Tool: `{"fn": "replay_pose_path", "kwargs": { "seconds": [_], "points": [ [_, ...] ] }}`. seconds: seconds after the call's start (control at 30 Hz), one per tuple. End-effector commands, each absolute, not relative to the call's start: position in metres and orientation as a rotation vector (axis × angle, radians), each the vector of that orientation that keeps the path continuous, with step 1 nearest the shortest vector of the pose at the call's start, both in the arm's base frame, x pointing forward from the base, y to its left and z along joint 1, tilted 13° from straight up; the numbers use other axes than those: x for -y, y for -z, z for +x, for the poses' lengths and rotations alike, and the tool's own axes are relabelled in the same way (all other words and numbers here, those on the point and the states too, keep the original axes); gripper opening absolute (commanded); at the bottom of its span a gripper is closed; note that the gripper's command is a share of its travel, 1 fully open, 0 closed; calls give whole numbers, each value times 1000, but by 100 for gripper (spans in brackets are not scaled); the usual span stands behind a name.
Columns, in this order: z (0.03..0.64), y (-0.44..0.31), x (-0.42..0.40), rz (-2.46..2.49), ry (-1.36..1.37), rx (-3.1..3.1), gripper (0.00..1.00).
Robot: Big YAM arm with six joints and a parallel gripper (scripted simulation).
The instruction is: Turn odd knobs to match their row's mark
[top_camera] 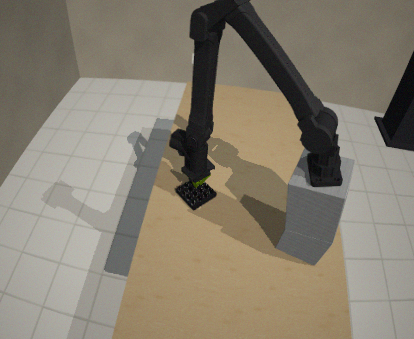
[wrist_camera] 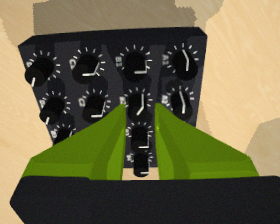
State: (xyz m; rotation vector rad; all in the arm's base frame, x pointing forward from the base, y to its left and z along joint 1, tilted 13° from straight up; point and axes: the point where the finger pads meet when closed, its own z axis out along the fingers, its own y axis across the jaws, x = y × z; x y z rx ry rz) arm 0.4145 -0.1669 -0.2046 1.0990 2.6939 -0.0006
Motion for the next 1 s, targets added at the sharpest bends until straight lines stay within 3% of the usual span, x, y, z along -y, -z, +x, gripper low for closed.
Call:
{"fn": "replay_pose_path", "kwargs": {
  "seconds": [0.0, 0.97],
  "points": [
    [414, 209, 169, 1112, 2, -2689, 19],
    [405, 170, 165, 1113, 2, -2693, 19]
  ]
}}
